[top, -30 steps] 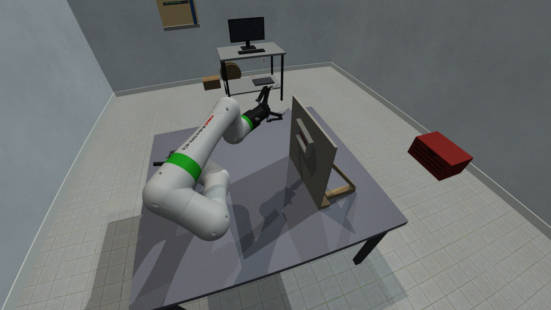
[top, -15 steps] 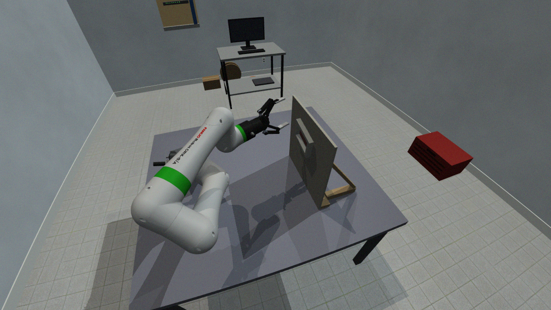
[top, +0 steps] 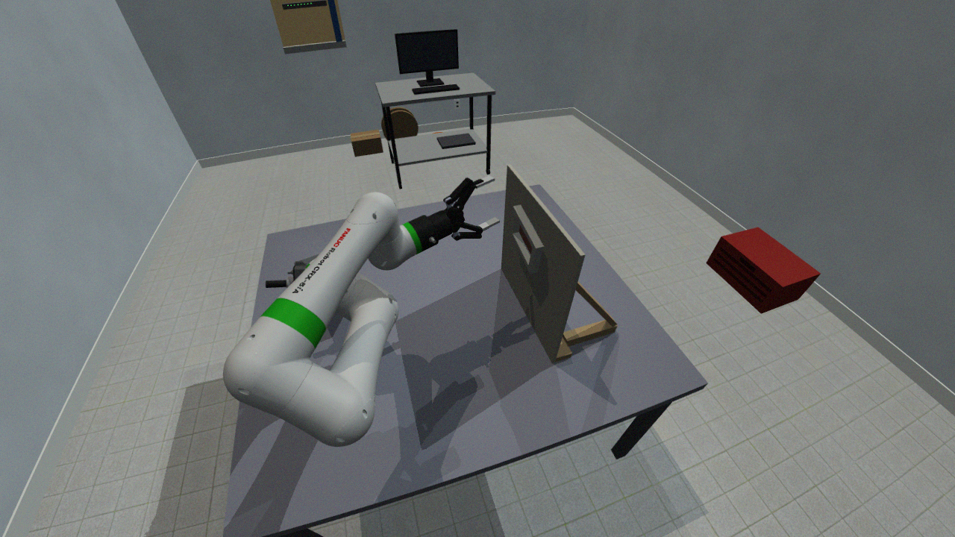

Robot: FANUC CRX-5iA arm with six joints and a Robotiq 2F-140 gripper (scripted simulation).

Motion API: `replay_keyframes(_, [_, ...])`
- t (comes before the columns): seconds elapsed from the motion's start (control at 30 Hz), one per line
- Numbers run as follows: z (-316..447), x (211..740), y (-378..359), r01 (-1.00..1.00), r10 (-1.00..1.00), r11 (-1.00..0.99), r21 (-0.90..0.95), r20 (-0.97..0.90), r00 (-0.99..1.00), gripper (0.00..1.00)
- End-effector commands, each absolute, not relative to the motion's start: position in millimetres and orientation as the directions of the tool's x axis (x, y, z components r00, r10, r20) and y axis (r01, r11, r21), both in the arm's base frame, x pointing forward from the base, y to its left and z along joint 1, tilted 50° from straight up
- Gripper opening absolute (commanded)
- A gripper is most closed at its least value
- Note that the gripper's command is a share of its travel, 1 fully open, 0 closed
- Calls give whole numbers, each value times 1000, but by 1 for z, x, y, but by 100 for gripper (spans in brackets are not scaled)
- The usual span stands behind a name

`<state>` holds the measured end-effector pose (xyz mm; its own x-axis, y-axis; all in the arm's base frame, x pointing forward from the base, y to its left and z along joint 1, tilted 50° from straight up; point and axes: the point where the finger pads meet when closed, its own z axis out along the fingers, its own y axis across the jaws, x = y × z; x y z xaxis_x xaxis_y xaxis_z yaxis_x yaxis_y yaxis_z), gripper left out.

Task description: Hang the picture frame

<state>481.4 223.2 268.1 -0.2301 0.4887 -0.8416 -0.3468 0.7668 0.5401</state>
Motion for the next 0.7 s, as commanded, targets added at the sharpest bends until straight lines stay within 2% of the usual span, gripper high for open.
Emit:
replay_keyframes(0.0, [271, 482, 221, -345, 496, 765, 544, -839, -225, 100])
replay_keyframes(0.23, [308, 495, 183, -324, 574, 739, 590, -804, -155, 100])
replay_keyframes(0.6, [309, 494, 178, -320, 588, 732, 601, -795, -149, 100])
replay_keyframes(0.67, [314, 489, 157, -304, 645, 699, 647, -755, -122, 100])
